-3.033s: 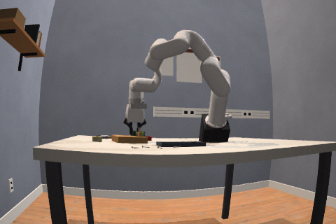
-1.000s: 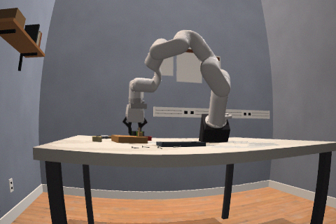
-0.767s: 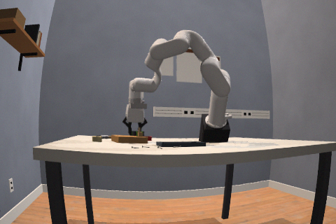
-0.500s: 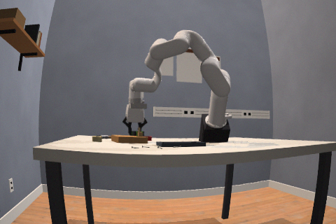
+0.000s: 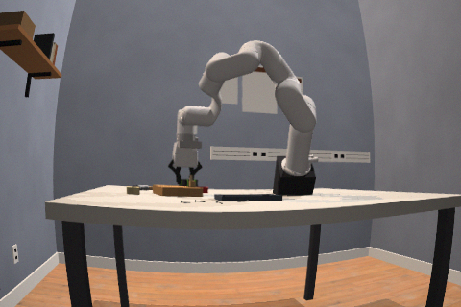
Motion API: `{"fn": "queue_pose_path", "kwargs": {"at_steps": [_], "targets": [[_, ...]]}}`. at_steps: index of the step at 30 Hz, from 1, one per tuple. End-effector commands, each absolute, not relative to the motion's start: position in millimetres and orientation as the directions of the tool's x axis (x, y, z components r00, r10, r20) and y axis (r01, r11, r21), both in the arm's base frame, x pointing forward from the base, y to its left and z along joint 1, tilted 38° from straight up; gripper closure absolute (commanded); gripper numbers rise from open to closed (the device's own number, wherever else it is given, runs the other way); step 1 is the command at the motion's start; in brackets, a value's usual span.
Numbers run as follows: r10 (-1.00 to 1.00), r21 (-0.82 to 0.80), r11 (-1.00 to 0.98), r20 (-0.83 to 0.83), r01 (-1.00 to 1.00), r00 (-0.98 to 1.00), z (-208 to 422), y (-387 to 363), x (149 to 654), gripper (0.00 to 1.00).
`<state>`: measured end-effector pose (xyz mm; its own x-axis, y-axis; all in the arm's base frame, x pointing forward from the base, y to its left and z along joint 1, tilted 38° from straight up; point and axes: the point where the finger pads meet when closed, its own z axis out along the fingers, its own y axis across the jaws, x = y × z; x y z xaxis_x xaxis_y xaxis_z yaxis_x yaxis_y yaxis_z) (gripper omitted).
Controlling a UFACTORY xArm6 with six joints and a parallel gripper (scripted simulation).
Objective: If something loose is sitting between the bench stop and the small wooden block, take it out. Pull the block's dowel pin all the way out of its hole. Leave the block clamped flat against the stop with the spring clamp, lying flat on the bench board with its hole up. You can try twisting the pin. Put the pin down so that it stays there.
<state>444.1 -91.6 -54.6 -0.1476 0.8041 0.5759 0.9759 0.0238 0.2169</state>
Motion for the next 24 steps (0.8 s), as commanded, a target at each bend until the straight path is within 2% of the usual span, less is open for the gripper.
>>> {"fn": "queue_pose_path", "kwargs": {"at_steps": [1,24], "targets": [[0.805,0.219,0.023,0.574,0.975,-0.148,-52,-94,445,0.50],[0.805,0.219,0.023,0.574,0.975,-0.148,-22,-117,439,0.50]]}}
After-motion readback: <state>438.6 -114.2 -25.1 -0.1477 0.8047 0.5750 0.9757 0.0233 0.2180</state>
